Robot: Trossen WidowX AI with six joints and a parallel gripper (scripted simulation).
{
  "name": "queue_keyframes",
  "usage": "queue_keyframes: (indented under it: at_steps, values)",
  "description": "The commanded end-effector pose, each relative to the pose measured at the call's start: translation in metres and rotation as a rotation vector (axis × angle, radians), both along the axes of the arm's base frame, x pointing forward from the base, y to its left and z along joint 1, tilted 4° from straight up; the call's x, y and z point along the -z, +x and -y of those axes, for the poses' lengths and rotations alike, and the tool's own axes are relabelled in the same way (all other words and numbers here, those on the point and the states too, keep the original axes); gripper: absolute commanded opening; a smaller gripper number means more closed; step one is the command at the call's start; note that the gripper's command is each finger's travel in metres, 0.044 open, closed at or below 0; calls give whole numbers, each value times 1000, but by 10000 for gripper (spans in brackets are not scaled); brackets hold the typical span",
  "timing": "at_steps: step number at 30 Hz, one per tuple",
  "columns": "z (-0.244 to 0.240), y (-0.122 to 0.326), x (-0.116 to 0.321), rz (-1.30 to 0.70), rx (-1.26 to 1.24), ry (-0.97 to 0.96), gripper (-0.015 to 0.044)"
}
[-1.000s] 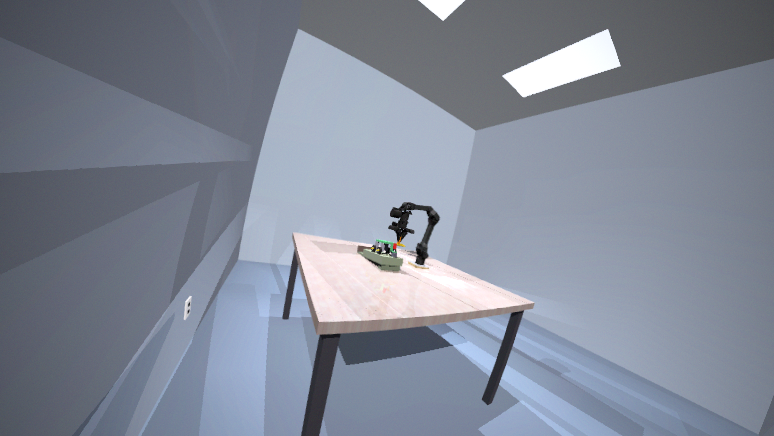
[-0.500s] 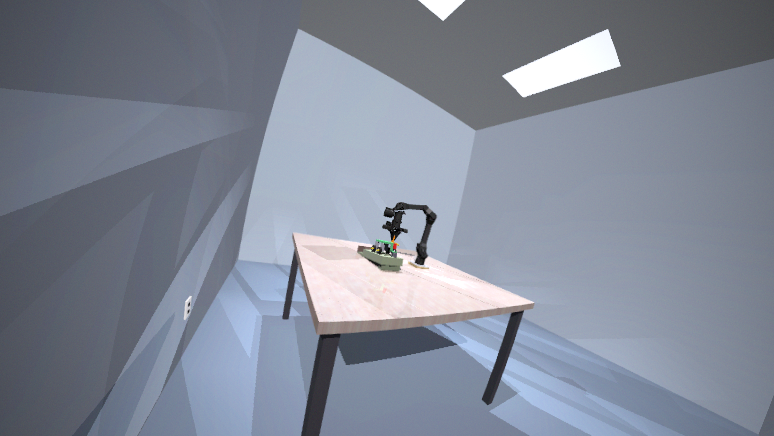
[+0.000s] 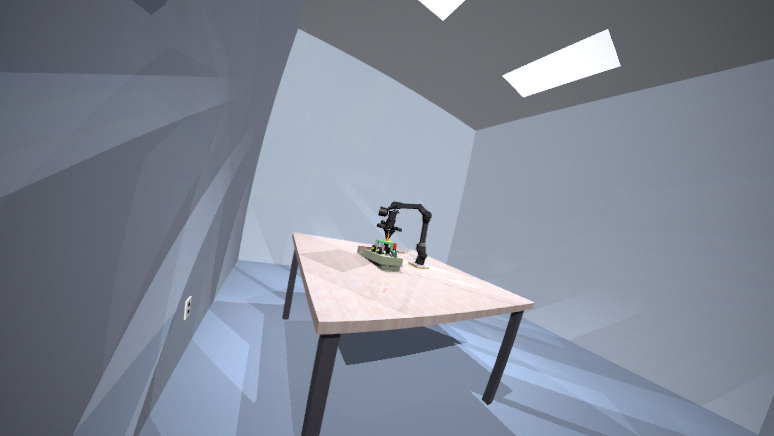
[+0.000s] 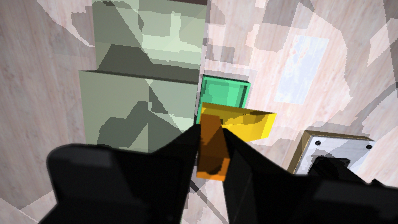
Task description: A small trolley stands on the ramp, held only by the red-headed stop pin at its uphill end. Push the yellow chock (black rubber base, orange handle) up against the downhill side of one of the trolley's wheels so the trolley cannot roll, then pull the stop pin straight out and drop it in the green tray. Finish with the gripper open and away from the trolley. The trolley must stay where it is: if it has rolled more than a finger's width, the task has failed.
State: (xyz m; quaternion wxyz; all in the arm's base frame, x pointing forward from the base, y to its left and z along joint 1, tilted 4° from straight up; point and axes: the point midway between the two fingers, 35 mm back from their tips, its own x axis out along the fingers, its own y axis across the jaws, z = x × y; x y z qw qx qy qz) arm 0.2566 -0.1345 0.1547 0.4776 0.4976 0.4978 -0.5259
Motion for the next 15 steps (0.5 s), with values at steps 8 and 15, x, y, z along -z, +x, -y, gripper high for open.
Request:
queue_keyframes:
  at_steps: [8,15]
  values:
    - [3,2,-2,-2,327,1,0]
    - [4,2,-2,-9,573,4,0]
